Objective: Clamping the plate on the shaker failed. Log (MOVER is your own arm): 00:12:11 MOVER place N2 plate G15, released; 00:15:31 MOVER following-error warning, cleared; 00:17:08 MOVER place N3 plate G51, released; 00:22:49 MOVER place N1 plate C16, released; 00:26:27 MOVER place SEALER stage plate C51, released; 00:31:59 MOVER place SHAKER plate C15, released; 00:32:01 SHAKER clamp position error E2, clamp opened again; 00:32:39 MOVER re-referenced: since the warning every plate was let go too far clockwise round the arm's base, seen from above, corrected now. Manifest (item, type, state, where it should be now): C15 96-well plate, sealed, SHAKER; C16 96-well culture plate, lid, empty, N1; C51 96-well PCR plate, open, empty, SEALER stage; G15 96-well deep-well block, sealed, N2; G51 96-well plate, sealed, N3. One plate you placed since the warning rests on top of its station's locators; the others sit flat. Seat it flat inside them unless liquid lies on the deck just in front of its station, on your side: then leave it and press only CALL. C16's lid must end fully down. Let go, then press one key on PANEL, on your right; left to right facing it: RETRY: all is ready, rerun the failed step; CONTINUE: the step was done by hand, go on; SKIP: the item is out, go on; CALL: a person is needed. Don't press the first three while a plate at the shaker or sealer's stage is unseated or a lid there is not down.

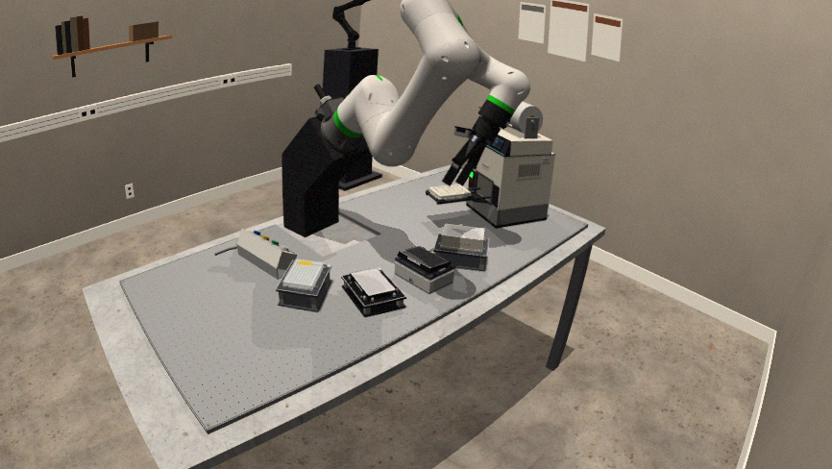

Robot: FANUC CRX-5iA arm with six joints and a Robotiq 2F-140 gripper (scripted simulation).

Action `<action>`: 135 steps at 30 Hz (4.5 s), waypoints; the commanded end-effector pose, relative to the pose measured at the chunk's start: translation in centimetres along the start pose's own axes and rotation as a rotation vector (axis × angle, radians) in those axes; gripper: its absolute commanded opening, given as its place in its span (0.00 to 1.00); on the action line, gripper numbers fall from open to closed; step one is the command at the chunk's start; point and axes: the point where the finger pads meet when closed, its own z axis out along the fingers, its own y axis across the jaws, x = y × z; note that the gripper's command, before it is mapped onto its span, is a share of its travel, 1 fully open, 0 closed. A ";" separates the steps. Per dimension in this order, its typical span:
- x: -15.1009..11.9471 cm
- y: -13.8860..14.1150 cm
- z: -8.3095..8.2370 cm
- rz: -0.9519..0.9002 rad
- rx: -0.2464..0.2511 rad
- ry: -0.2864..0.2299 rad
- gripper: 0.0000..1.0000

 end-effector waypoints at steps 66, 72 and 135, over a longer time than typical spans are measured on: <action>0.7 -3.4 5.1 -0.867 -0.194 0.109 1.00; 0.8 -3.8 5.6 -0.944 -0.218 0.104 1.00; -0.4 -8.1 9.3 -1.989 -0.436 -0.229 1.00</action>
